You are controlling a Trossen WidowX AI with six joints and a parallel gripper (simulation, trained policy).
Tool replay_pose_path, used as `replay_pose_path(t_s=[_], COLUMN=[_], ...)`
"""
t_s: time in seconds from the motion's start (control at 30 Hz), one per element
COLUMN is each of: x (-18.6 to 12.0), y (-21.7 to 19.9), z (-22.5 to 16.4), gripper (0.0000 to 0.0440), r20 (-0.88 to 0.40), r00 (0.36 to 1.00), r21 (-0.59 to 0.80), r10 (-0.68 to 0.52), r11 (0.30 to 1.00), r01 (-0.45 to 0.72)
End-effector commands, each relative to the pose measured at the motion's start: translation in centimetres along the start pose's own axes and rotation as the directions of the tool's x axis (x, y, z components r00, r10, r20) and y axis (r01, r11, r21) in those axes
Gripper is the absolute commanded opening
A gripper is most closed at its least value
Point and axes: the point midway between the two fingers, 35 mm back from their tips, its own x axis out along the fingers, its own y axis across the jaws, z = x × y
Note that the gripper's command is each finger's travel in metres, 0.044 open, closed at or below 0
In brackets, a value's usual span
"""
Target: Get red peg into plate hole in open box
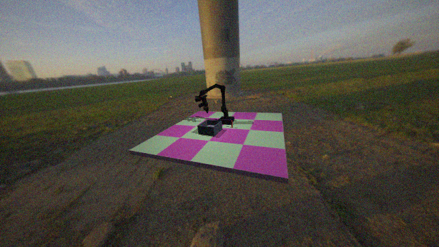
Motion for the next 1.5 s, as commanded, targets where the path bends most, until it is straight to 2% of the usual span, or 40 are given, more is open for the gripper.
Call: replay_pose_path(t_s=[0.0, 0.3, 0.63, 1.07, 1.47], x=[-1.0, -3.2, -5.2, -6.4, -5.5], y=[2.7, 9.4, 16.2, 22.9, 26.5], z=[0.2, -0.2, -2.8, -8.8, -15.6], gripper=[0.044, 0.044, 0.044, 0.044, 0.044], r20=[0.022, 0.086, 0.142, 0.171, 0.162], r00=[1.0, 0.996, 0.99, 0.985, 0.987], r21=[-0.011, -0.045, -0.086, -0.136, -0.149], r10=[-0.018, -0.029, -0.012, 0.019, 0.011], r11=[1.0, 0.998, 0.996, 0.991, 0.989], r01=[0.018, 0.033, 0.025, 0.004, 0.013])
